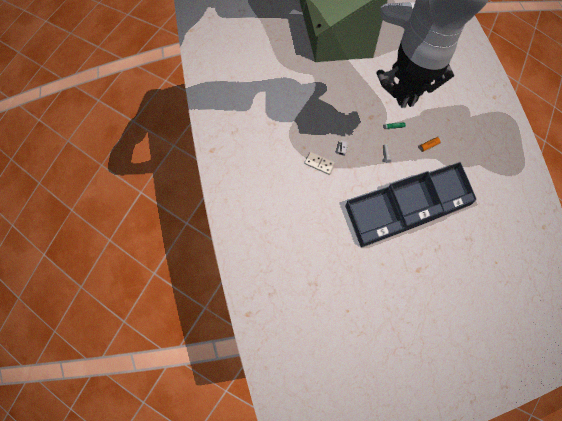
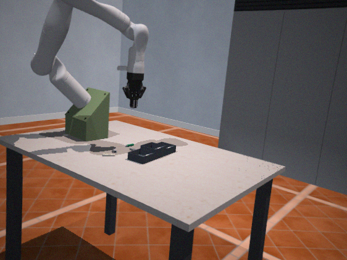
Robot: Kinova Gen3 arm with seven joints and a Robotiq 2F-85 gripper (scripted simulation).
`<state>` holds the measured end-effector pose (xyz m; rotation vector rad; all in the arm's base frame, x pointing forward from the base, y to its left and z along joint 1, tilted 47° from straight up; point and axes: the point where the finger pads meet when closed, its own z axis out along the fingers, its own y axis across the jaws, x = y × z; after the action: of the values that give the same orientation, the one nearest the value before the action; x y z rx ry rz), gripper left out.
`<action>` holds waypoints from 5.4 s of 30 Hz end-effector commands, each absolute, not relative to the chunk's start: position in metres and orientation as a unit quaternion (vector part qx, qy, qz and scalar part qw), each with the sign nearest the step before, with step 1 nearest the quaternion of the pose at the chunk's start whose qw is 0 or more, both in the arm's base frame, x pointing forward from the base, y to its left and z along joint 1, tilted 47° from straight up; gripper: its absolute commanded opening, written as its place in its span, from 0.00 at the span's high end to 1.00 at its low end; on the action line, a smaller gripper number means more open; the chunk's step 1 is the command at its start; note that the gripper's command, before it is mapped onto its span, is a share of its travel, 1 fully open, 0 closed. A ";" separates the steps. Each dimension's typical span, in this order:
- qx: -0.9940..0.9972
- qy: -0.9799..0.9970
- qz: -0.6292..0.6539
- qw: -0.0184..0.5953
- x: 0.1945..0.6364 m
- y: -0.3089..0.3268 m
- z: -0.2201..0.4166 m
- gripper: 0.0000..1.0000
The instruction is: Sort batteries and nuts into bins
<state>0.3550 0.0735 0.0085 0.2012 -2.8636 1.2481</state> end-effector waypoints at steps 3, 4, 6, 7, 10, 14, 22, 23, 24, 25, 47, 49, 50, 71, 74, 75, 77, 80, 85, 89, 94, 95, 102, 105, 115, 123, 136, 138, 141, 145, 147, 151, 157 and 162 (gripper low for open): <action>0.019 -0.917 0.398 -0.015 0.367 0.063 0.005 0.91; -0.004 -0.917 0.397 -0.025 0.372 0.057 0.003 0.91; -0.004 -0.917 0.397 -0.025 0.372 0.057 0.003 0.91; -0.027 -0.917 0.396 -0.035 0.378 0.051 0.001 0.91; -0.096 -0.912 0.393 -0.065 0.395 0.034 -0.005 0.91; -0.186 -0.898 0.384 -0.104 0.418 0.011 -0.013 0.91; -0.340 -0.852 0.360 -0.169 0.458 -0.029 -0.028 0.91; -0.340 -0.852 0.360 -0.169 0.458 -0.029 -0.028 0.91; -0.361 -0.843 0.356 -0.178 0.463 -0.035 -0.030 0.91; -0.382 -0.834 0.351 -0.187 0.469 -0.040 -0.032 0.91; -0.735 -0.549 0.219 -0.333 0.477 -0.048 -0.035 0.91; -0.762 -0.511 0.202 -0.343 0.477 -0.048 -0.035 0.91; -0.774 -0.492 0.193 -0.348 0.477 -0.048 -0.035 0.91; -0.910 -0.119 0.028 -0.397 0.477 -0.048 -0.035 0.91; -0.910 -0.119 0.028 -0.397 0.477 -0.048 -0.035 0.91; -0.910 -0.119 0.028 -0.397 0.477 -0.048 -0.035 0.91; -0.910 -0.119 0.028 -0.397 0.477 -0.052 -0.039 0.91; -0.910 -0.119 0.028 -0.397 0.478 -0.058 -0.044 0.91; -0.910 -0.119 0.028 -0.397 0.478 -0.068 -0.053 0.91; -0.910 -0.119 0.028 -0.397 0.479 -0.075 -0.060 0.91; -0.910 -0.119 0.028 -0.397 0.479 -0.081 -0.066 0.91; -0.910 -0.119 0.028 -0.397 0.479 -0.083 -0.068 0.91; -0.910 -0.119 0.028 -0.397 0.480 -0.091 -0.075 0.91; -0.910 -0.119 0.028 -0.397 0.480 -0.091 -0.075 0.91; -0.910 -0.119 0.028 -0.397 0.480 -0.091 -0.075 0.91; -0.910 -0.119 0.028 -0.397 0.480 -0.091 -0.075 0.91; -0.910 -0.119 0.028 -0.397 0.480 -0.091 -0.075 0.91; -0.910 -0.119 0.028 -0.397 0.480 -0.091 -0.075 0.91; -0.910 -0.119 0.028 -0.397 0.480 -0.091 -0.075 0.91; -0.910 -0.119 0.028 -0.397 0.480 -0.091 -0.075 0.91; -0.910 -0.119 0.028 -0.397 0.480 -0.091 -0.075 0.91; -0.910 -0.119 0.028 -0.397 0.480 -0.091 -0.075 0.91; -0.910 -0.119 0.028 -0.397 0.479 -0.085 -0.069 0.91; -0.910 -0.119 0.028 -0.397 0.479 -0.082 -0.066 0.91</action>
<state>0.4773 -0.0858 -0.0688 2.3016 0.2996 -0.0789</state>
